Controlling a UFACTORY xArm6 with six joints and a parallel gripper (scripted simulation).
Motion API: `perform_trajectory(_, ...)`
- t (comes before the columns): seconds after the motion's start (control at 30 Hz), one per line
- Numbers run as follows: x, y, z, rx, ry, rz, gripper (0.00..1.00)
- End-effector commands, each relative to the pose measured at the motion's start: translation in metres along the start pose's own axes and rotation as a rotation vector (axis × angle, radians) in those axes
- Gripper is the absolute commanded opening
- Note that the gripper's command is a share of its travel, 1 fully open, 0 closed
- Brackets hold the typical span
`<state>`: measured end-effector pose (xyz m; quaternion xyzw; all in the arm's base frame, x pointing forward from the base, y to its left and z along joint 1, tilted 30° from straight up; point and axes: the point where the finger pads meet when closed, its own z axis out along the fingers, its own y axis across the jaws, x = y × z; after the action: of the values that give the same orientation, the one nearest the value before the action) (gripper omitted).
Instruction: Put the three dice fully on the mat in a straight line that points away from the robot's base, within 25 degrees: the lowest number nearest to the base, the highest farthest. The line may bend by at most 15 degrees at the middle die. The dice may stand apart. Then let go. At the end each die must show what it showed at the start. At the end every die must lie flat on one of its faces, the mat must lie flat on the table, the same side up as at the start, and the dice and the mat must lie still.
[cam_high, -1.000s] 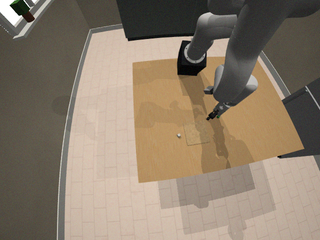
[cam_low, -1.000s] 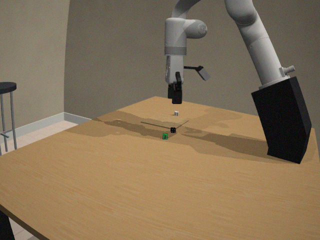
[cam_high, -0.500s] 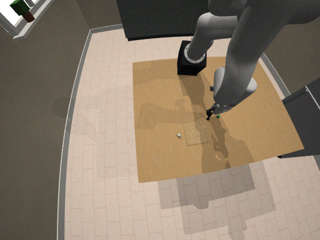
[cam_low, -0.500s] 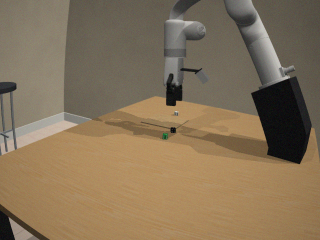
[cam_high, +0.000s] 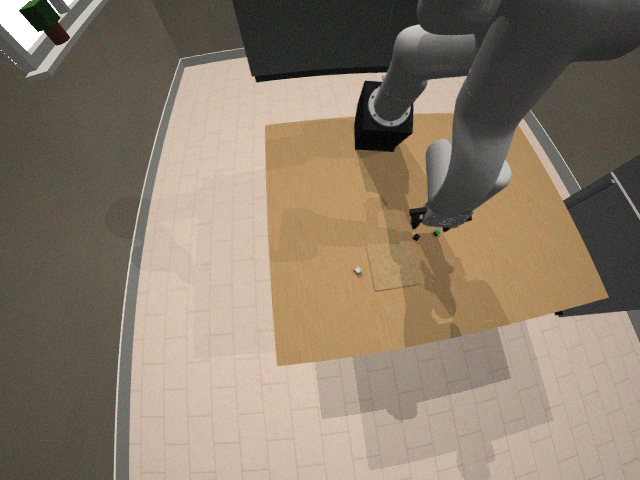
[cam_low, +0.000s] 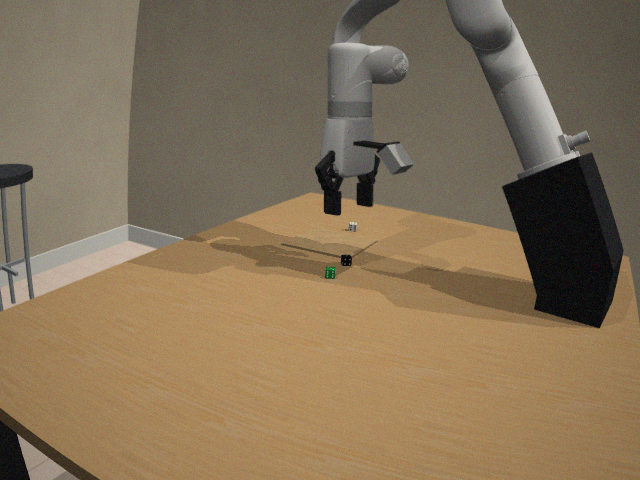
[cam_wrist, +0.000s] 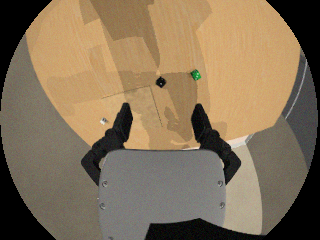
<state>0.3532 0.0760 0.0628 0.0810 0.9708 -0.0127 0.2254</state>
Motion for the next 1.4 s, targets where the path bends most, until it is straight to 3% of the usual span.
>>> perform_trajectory(0.0, -0.0006, 0.0000, 0.0026, -0.009, -0.074, 0.158, 1.00)
perform_trajectory(0.63, -0.0004, -0.0017, 0.0110, -0.028, -0.067, 0.612, 1.00)
perform_trajectory(1.1, -0.0003, -0.0021, 0.0123, -0.031, -0.065, 0.681, 1.00)
perform_trajectory(1.13, -0.0003, -0.0021, 0.0123, -0.031, -0.065, 0.681, 0.31)
perform_trajectory(1.37, -0.0003, -0.0021, 0.0123, -0.031, -0.065, 0.681, 0.31)
